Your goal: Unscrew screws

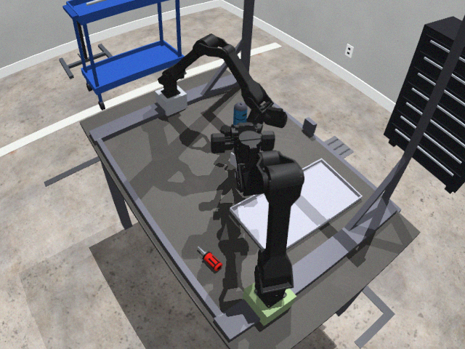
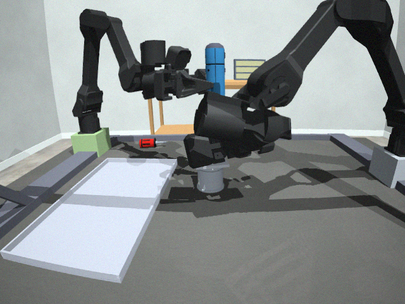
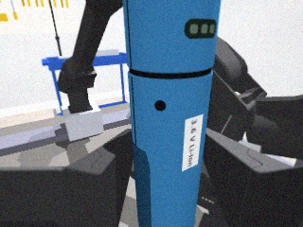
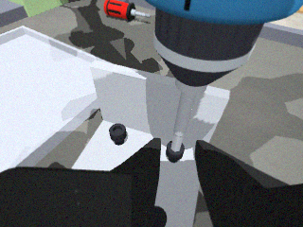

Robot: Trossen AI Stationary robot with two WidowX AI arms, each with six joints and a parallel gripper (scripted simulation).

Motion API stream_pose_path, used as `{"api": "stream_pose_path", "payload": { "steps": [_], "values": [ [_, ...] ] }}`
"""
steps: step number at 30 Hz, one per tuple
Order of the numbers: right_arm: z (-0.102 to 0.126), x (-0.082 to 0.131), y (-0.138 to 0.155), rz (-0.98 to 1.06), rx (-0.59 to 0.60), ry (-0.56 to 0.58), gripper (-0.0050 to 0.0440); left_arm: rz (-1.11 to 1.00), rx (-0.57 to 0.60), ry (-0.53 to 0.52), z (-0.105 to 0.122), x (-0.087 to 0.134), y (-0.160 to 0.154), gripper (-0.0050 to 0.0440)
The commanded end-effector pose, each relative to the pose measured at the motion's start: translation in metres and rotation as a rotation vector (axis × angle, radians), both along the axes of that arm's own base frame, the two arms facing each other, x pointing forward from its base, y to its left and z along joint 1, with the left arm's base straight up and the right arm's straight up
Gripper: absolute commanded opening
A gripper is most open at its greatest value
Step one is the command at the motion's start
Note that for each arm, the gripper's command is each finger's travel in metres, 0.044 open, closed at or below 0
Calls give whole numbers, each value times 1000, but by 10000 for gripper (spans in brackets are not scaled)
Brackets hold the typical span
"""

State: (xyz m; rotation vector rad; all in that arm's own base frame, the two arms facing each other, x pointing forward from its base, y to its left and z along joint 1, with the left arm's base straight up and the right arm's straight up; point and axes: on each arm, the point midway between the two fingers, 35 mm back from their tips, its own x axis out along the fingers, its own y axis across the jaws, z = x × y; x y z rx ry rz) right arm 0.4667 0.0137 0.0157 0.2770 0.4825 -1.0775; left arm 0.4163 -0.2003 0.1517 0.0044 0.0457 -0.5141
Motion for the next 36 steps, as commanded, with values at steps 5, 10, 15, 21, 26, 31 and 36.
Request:
{"api": "stream_pose_path", "payload": {
  "steps": [5, 10, 15, 21, 26, 31, 36],
  "values": [
    [12, 8, 0, 9, 7, -40, 73, -5, -17, -34, 16, 1, -2, 162],
    [13, 6, 1, 8, 9, -43, 40, -5, -17, -34, 16, 1, -2, 162],
    [16, 6, 2, 8, 12, -51, 7, -5, -17, -34, 16, 1, -2, 162],
    [18, 5, 2, 9, 13, -54, 2, -5, -17, -34, 16, 1, -2, 162],
    [15, 7, 2, 8, 11, -48, 2, -5, -26, -54, 30, 3, -3, 162],
    [15, 7, 2, 8, 11, -48, 2, -5, -26, -54, 51, 3, -3, 162],
    [15, 7, 2, 8, 11, -48, 2, -5, -26, -55, 77, 1, -2, 162]
  ]
}}
